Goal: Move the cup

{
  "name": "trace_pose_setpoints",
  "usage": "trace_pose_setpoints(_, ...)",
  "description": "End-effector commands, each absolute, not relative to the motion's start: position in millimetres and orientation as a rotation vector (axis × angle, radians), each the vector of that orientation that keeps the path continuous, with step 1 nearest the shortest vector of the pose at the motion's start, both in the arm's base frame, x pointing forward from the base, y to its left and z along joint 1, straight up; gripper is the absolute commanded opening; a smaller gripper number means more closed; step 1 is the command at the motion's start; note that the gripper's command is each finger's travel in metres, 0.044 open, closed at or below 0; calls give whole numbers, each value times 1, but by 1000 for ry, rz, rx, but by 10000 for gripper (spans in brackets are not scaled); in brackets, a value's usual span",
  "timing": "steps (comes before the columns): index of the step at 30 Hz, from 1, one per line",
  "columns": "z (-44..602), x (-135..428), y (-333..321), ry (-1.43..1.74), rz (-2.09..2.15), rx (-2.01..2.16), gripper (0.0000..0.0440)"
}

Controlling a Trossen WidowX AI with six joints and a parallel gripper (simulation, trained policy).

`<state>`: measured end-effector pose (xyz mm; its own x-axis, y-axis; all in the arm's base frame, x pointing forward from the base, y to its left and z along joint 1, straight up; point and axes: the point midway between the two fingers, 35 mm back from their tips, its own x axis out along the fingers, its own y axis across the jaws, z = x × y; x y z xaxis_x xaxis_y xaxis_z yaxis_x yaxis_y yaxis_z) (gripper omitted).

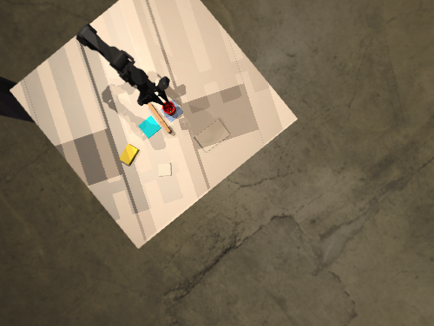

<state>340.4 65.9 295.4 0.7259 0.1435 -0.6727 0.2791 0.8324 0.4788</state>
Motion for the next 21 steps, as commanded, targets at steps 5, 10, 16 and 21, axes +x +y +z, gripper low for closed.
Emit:
trace_pose_setpoints(5, 286, 339, 71, 873, -147, 662, 127)
trace_pose_setpoints(10, 279, 336, 72, 942, -202, 695, 127)
trace_pose_setpoints(16, 269, 333, 71, 1020, -272, 721, 124)
trace_pose_setpoints(21, 260, 330, 69, 1082, -333, 729, 119)
